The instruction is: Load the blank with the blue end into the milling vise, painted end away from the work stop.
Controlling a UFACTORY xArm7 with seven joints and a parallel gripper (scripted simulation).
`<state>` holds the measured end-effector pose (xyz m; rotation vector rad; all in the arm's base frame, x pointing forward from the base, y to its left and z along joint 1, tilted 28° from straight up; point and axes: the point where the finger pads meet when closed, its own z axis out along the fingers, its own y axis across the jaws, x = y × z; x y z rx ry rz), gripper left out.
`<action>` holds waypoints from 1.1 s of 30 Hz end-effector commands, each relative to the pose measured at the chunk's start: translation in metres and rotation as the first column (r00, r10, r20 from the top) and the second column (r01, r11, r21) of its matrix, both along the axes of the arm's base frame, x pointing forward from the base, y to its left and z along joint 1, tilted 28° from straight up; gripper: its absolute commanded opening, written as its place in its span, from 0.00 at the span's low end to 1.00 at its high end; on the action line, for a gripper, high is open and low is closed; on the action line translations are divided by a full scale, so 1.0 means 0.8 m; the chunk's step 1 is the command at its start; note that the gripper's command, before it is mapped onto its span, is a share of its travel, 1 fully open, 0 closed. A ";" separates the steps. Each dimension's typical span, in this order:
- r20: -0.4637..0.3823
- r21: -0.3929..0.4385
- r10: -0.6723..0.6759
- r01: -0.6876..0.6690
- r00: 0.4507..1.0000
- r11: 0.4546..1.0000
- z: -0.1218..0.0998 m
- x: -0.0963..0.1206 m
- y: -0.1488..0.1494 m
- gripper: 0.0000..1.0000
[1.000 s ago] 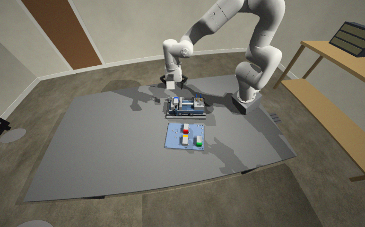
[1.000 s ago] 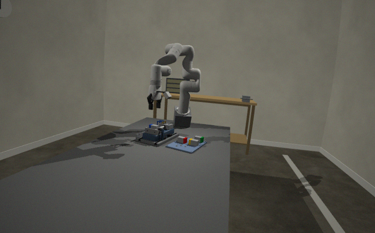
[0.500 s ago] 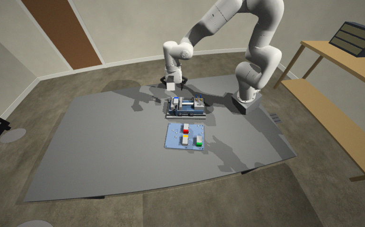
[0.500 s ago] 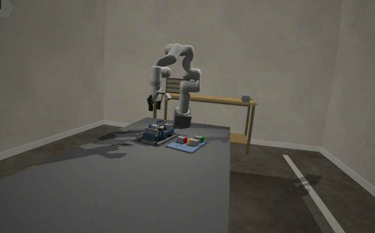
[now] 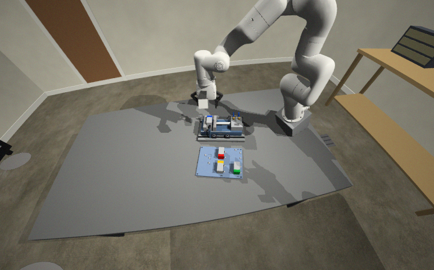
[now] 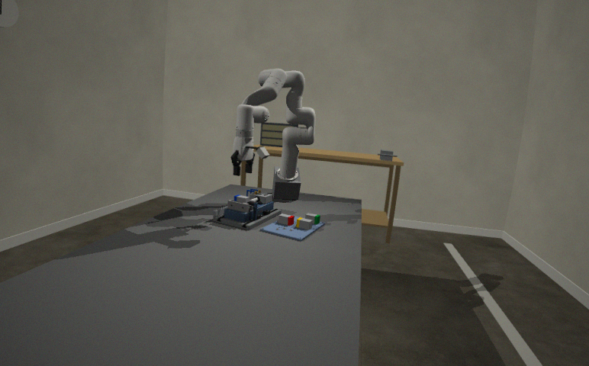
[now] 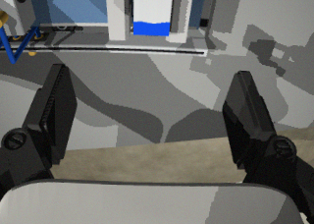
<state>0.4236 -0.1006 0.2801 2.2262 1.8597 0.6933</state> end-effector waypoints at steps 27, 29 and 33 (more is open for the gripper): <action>0.004 0.000 -0.001 0.001 1.000 1.000 -0.002 0.003 0.000 1.00; 0.004 0.000 -0.001 0.001 1.000 1.000 -0.002 0.003 0.000 1.00; 0.004 0.000 -0.001 0.001 1.000 1.000 -0.003 0.003 0.000 1.00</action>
